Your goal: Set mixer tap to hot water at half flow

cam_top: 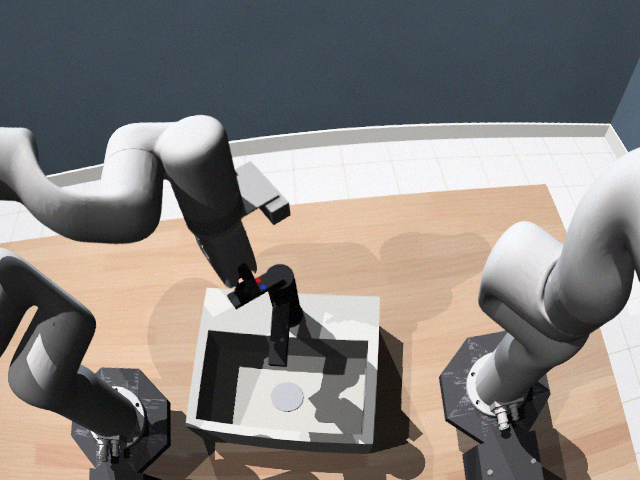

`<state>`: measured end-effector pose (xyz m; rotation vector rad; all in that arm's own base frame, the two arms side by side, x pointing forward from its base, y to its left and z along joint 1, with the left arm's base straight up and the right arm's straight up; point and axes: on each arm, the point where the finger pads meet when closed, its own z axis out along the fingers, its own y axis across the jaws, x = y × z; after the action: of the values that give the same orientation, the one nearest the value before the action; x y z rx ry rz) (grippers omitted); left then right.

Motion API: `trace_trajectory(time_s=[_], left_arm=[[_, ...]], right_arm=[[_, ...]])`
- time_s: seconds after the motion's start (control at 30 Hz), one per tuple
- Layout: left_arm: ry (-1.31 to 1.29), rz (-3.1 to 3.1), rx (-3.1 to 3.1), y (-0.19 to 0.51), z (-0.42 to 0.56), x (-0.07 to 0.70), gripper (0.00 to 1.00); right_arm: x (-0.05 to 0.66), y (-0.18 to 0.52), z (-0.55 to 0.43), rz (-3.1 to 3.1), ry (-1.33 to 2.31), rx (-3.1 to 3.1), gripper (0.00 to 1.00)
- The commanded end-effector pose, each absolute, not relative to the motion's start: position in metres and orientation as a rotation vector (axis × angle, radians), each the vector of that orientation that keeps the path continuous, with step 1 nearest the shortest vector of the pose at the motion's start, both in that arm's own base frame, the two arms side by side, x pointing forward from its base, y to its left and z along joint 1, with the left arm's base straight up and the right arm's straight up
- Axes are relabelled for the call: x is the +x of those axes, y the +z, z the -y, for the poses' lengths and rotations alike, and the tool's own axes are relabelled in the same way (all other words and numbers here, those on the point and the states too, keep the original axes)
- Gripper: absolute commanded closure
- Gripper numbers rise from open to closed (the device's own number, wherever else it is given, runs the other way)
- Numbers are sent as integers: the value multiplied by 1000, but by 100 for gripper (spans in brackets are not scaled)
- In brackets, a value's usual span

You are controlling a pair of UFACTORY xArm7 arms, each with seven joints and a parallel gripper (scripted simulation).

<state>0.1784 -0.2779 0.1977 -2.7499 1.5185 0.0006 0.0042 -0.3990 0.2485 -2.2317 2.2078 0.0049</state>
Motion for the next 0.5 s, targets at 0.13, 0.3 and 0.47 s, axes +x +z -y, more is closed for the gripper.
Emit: trace_trajectory(time_s=[0.13, 0.3, 0.47], left_arm=[[-4, -1519, -2752, 188, 279, 179, 36], [-4, -1519, -2752, 183, 279, 179, 36], [-4, -1519, -2752, 178, 279, 180, 36]], right_arm=[[4, 250, 400, -2209, 0, -2233, 0], [4, 250, 400, -2209, 0, -2233, 0], [4, 250, 400, -2209, 0, -2233, 0]])
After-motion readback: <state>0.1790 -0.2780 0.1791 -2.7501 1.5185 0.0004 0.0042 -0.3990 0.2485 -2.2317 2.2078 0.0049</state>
